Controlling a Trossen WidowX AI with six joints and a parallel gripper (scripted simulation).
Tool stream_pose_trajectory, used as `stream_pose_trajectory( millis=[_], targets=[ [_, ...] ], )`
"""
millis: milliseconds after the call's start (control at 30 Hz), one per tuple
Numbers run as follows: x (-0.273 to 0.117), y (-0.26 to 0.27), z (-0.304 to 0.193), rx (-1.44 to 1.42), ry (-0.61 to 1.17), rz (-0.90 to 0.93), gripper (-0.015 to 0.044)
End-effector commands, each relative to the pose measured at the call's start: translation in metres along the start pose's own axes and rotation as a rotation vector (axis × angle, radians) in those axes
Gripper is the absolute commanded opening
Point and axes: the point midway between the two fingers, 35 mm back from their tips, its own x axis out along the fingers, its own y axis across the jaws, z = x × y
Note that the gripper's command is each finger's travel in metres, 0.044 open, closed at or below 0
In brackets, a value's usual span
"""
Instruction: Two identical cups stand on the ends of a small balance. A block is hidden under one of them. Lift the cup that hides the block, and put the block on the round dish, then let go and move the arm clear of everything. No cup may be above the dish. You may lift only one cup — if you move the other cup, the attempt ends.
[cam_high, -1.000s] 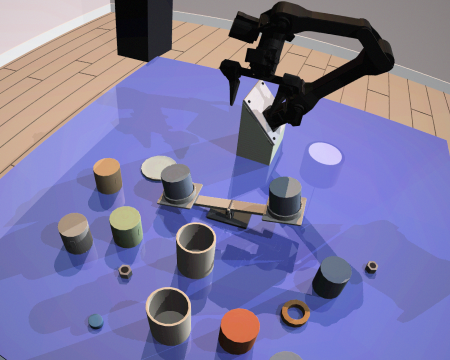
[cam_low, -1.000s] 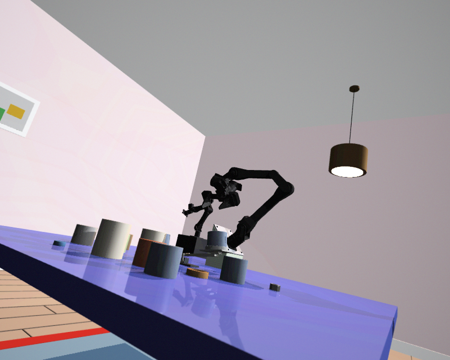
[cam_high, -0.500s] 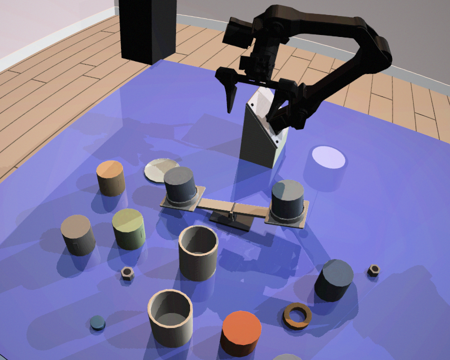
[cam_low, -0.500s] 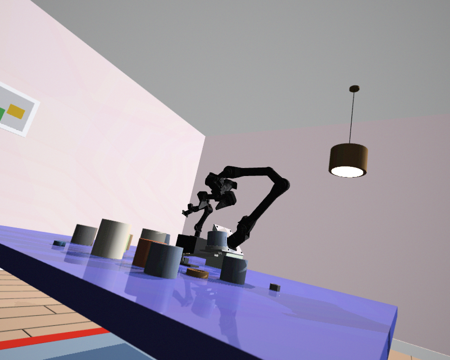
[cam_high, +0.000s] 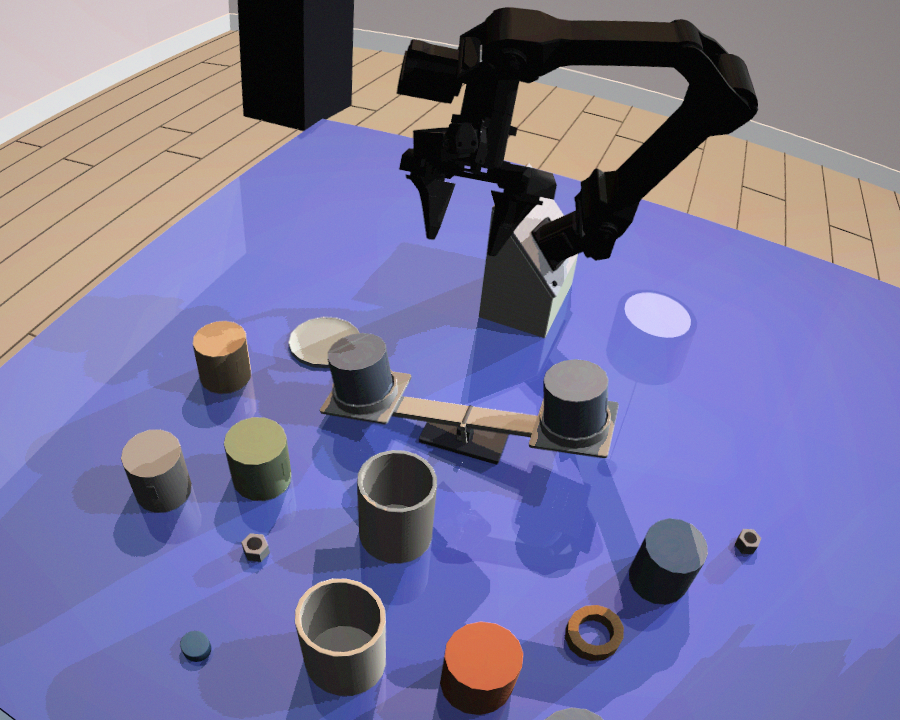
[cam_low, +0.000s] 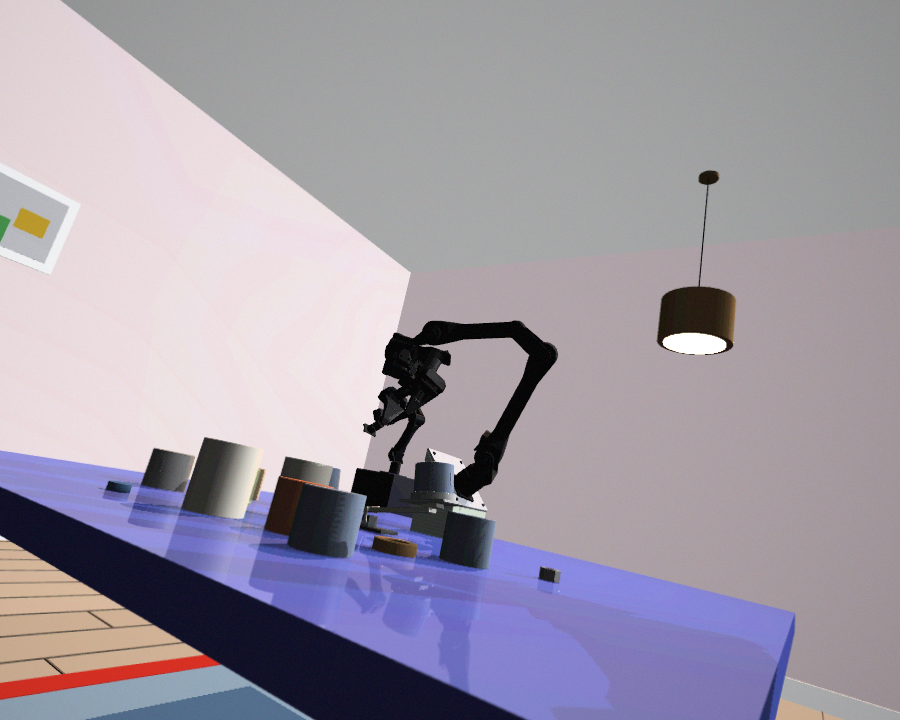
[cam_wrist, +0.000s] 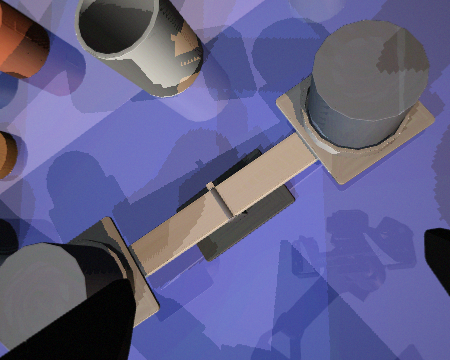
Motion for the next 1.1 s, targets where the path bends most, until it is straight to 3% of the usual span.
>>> stream_pose_trajectory(
  millis=[0, 567, 1067],
  targets=[
    [0.010, -0.007, 0.011, 0.125, 0.056, -0.031, 0.0440],
    [0.062, -0.036, 0.050, 0.637, 0.213, -0.218, 0.0440],
    [0.121, -0.062, 0.071, 1.041, 0.246, -0.454, 0.0440]
  ],
)
